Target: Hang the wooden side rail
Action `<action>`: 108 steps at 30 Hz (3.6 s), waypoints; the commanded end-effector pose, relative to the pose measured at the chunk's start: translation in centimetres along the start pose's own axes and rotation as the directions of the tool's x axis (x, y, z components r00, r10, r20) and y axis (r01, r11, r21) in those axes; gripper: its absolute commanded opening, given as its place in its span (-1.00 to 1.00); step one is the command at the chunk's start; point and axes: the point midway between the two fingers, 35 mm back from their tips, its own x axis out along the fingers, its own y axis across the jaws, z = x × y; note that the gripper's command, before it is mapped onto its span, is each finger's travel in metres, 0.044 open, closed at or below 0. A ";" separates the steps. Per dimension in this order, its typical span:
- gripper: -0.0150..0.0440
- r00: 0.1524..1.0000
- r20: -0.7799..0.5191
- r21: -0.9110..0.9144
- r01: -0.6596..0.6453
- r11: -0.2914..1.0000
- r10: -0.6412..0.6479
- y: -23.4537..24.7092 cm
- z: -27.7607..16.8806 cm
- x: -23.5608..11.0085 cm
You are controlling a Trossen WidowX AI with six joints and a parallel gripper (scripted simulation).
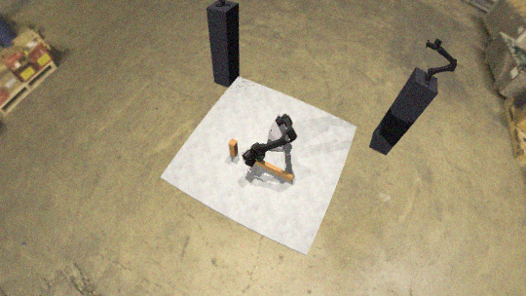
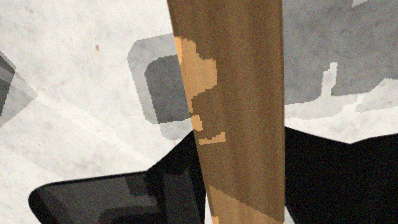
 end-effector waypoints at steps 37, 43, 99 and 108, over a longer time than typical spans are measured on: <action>-0.49 1.000 0.001 0.005 0.011 1.000 -0.011 -0.2 -0.3 -0.9; -0.49 1.000 0.001 0.005 0.011 1.000 -0.011 -0.3 -0.3 -0.8; -0.49 1.000 0.000 0.005 0.011 1.000 -0.011 -0.8 -0.9 -0.9; -0.49 1.000 0.000 0.005 0.011 1.000 -0.011 -0.9 -1.0 -0.9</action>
